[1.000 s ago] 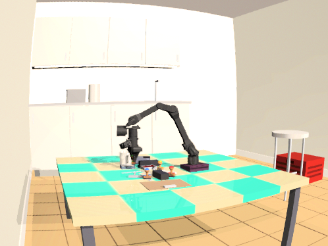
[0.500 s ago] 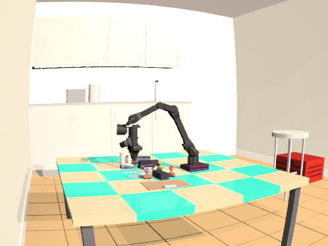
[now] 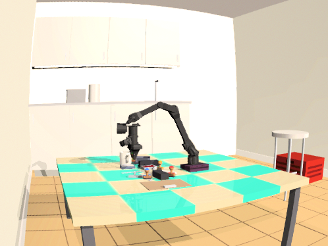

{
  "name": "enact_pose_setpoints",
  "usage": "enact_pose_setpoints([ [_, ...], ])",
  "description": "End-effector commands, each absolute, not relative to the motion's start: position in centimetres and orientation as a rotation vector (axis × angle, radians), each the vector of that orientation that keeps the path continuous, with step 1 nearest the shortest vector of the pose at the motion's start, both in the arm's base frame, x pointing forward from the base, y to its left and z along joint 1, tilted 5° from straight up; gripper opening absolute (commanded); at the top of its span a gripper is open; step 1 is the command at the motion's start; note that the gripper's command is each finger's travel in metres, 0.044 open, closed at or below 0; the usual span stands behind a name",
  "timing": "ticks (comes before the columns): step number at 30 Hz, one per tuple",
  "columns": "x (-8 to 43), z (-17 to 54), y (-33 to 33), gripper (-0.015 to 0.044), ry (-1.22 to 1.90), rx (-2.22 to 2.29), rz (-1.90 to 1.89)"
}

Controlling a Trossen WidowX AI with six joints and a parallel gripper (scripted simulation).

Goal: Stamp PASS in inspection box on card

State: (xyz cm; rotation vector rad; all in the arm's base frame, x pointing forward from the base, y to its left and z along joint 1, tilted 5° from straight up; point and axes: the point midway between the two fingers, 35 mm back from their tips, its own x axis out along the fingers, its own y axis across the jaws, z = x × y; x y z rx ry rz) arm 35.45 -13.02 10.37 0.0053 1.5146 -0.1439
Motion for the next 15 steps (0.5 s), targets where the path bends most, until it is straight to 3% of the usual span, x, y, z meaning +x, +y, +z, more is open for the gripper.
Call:
enact_pose_setpoints([
  [1,35.47,10.69,-12.98,0.0000,1.512,0.009,-0.148],
  [15,35.38,11.37,-12.91,0.0000,1.512,0.009,-0.148],
])
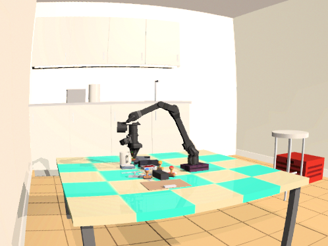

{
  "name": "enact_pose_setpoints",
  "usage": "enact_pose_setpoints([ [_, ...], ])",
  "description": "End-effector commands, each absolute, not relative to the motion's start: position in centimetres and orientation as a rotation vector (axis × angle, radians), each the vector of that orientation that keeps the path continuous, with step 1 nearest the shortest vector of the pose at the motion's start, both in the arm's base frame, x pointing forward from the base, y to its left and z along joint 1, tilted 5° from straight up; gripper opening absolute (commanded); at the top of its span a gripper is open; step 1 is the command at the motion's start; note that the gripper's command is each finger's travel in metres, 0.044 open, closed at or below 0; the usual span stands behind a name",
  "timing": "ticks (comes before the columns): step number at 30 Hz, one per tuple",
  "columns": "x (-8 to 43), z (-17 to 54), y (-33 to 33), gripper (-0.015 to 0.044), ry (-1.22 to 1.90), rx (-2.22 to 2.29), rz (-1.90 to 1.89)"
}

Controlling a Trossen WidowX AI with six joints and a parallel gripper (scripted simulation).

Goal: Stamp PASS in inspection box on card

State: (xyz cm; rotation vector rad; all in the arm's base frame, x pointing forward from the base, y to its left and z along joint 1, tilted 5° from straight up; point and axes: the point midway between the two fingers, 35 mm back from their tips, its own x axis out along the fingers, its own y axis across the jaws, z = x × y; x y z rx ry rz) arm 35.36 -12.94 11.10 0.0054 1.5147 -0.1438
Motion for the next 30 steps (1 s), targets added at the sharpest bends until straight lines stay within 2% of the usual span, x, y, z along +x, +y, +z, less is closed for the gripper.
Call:
enact_pose_setpoints([
  [1,35.4,11.4,-12.9,0.0000,1.512,0.009,-0.148],
  [13,35.0,11.9,-12.9,0.0000,1.512,0.009,-0.148],
  [30,27.8,12.0,-14.0,0.0000,1.519,0.008,-0.149],
])
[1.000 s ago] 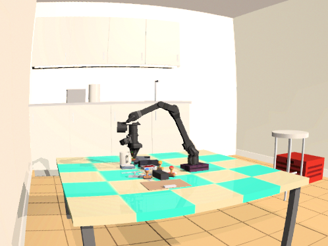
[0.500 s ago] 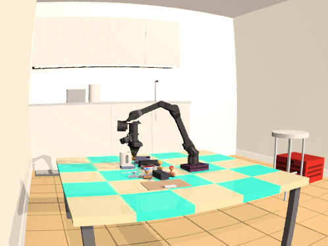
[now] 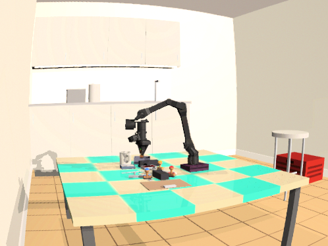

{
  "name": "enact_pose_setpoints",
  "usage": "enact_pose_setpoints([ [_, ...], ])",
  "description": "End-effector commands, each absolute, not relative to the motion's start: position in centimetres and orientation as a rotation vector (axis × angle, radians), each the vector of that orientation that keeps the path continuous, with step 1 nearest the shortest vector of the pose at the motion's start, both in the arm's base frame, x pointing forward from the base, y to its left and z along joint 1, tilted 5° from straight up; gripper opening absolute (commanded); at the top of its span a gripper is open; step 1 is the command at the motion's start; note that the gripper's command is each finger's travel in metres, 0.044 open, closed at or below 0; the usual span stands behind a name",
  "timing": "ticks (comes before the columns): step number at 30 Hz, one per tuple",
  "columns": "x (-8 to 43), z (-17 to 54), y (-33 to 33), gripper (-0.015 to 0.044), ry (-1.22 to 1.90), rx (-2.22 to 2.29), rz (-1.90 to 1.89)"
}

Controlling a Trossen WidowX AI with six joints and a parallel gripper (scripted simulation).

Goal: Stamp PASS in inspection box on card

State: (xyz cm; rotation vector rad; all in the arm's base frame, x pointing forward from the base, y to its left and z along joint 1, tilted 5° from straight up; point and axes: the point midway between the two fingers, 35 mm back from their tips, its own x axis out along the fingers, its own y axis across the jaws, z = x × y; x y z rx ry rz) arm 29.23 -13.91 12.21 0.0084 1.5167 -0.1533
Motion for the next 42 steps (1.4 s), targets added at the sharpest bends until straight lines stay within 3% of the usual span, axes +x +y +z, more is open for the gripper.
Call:
enact_pose_setpoints([
  [1,27.4,12.0,-14.0,0.0000,1.519,0.008,-0.149],
  [9,24.6,11.6,-13.9,0.0000,1.521,0.008,-0.149],
  [42,24.8,9.7,-14.2,0.0000,1.521,0.009,-0.151],
])
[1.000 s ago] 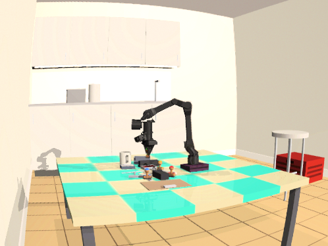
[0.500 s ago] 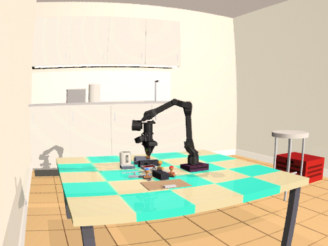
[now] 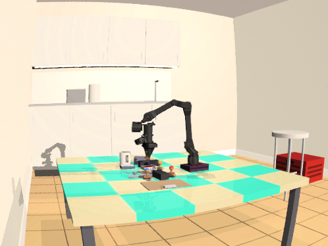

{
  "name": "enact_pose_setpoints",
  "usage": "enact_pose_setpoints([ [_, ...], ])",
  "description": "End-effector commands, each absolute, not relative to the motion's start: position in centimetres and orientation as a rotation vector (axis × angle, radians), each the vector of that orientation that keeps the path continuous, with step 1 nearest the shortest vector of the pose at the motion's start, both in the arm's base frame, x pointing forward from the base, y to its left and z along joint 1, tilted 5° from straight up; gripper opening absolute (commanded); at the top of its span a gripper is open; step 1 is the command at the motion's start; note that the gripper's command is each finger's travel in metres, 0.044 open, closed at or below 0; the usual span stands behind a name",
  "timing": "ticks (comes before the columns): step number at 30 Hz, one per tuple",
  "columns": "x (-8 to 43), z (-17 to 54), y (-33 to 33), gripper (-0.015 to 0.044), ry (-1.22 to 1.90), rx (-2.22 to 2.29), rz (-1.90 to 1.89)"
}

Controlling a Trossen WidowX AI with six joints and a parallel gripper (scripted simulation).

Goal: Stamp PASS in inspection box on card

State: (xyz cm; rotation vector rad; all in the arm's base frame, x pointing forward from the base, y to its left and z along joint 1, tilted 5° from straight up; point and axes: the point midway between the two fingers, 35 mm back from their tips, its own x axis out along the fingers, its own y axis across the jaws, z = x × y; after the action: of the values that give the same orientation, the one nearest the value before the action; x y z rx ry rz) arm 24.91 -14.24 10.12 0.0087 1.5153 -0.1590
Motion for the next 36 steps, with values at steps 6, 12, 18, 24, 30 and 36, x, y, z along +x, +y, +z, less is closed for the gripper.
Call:
enact_pose_setpoints([
  [6,24.8,9.3,-14.2,0.0000,1.521,0.009,-0.151],
  [12,24.8,8.9,-14.2,0.0000,1.521,0.010,-0.152],
  [18,24.8,8.5,-14.3,0.0000,1.521,0.010,-0.152],
  [24,24.9,8.1,-14.3,0.0000,1.521,0.010,-0.152],
  [30,24.8,7.7,-14.3,0.0000,1.521,0.010,-0.153],
  [36,24.8,7.3,-14.4,0.0000,1.521,0.011,-0.153],
])
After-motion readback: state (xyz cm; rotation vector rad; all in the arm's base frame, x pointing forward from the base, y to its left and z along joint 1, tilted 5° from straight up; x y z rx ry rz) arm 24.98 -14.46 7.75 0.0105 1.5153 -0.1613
